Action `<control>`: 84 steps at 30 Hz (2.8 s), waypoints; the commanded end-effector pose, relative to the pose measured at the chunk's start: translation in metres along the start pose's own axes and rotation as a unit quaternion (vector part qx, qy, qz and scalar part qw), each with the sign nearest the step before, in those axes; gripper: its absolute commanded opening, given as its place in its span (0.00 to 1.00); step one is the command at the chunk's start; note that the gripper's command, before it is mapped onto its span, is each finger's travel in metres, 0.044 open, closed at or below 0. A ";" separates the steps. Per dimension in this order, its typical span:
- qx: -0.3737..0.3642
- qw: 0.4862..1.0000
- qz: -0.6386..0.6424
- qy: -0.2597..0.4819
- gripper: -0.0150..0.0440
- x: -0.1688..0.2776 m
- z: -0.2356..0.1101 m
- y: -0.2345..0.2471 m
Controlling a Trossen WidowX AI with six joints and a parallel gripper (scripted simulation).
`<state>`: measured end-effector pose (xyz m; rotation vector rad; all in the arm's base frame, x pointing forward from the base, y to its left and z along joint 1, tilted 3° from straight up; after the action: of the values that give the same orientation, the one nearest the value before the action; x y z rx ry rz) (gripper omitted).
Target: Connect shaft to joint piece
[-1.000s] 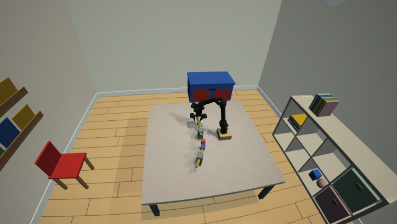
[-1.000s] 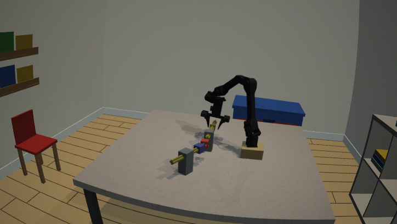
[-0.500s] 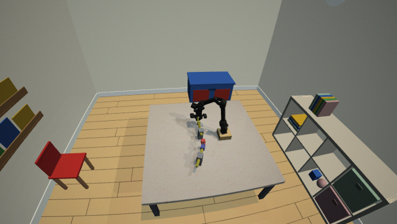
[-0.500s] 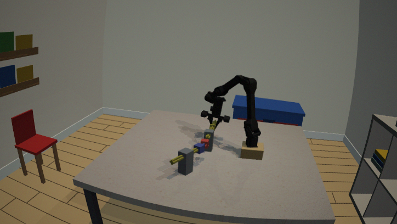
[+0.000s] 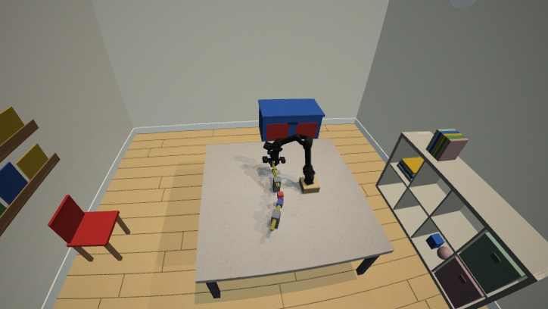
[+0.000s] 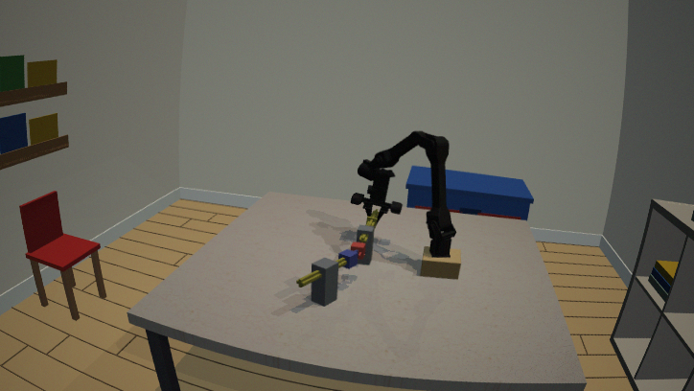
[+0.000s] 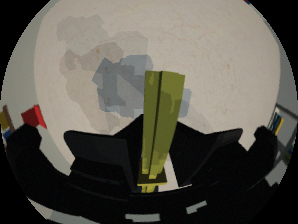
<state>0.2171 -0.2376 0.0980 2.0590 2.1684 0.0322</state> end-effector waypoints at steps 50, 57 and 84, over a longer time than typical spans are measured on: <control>0.052 0.999 0.002 0.014 0.37 0.003 0.001 0.005; 0.044 0.999 0.000 0.012 0.31 0.003 0.000 0.005; 0.055 0.998 0.002 0.017 0.25 0.032 0.001 0.013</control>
<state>0.2273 -0.2121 0.0962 2.1323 2.2385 -0.0602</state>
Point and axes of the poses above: the point midway between the two fingers, 35 mm back from their tips, its own z axis out along the fingers, its own y axis across the jaws, x = y × z, the point moved 4 cm from there along -z, back along the fingers, and after that the axes turned 14 degrees about -z, right-handed, at the moved point
